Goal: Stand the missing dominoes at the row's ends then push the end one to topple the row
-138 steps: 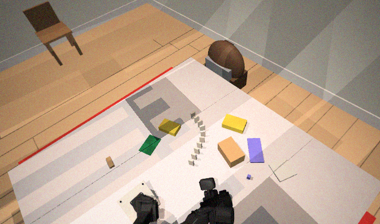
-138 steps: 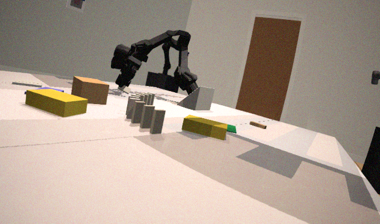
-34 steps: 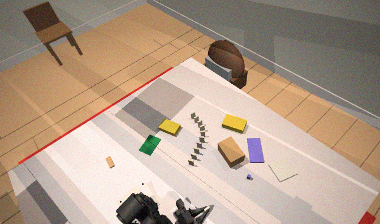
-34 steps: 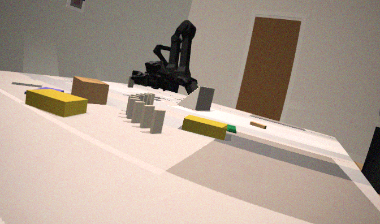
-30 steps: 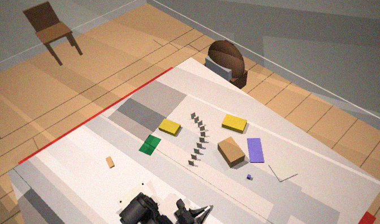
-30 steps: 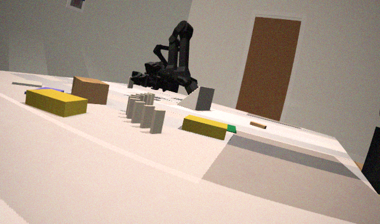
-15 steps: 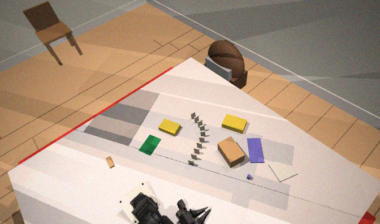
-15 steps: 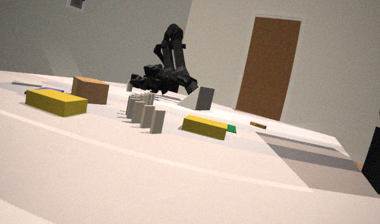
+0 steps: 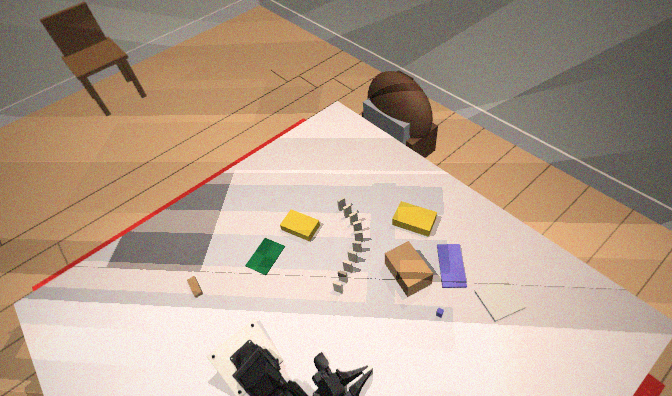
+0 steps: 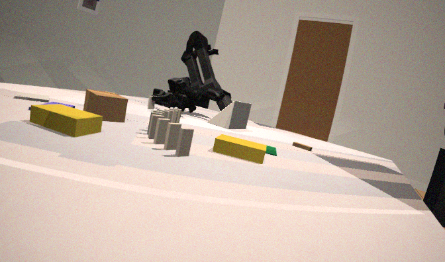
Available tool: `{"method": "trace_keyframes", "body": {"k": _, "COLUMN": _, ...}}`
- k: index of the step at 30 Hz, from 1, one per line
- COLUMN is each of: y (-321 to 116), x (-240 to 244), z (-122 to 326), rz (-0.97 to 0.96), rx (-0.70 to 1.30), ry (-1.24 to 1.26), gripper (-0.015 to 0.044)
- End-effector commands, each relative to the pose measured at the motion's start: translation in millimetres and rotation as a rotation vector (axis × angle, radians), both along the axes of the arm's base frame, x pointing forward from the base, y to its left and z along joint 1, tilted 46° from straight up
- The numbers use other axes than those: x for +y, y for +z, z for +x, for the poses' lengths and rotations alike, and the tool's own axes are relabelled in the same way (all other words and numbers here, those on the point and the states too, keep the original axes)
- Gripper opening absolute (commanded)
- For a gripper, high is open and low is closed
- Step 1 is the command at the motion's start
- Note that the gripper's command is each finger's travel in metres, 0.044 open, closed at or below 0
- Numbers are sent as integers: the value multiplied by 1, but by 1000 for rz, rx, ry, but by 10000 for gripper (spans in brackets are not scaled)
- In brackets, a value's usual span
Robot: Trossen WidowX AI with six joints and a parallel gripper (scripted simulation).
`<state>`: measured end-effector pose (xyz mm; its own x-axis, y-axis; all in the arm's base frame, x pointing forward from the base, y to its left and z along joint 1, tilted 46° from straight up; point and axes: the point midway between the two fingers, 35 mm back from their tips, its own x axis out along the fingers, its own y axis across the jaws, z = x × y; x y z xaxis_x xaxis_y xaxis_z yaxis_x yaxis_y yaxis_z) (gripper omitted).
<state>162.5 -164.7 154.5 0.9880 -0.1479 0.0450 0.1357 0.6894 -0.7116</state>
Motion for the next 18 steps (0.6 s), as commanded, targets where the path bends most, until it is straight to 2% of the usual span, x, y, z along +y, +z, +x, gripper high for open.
{"method": "trace_keyframes", "body": {"k": 1, "y": -1, "x": 0, "z": 0, "rz": -1, "rx": 1, "ry": -3, "gripper": 22}}
{"method": "trace_keyframes", "body": {"k": 2, "y": -1, "x": 0, "z": 0, "rz": -1, "rx": 1, "ry": -3, "gripper": 22}}
{"method": "trace_keyframes", "body": {"k": 18, "y": -1, "x": 0, "z": 0, "rz": -1, "rx": 1, "ry": -3, "gripper": 440}}
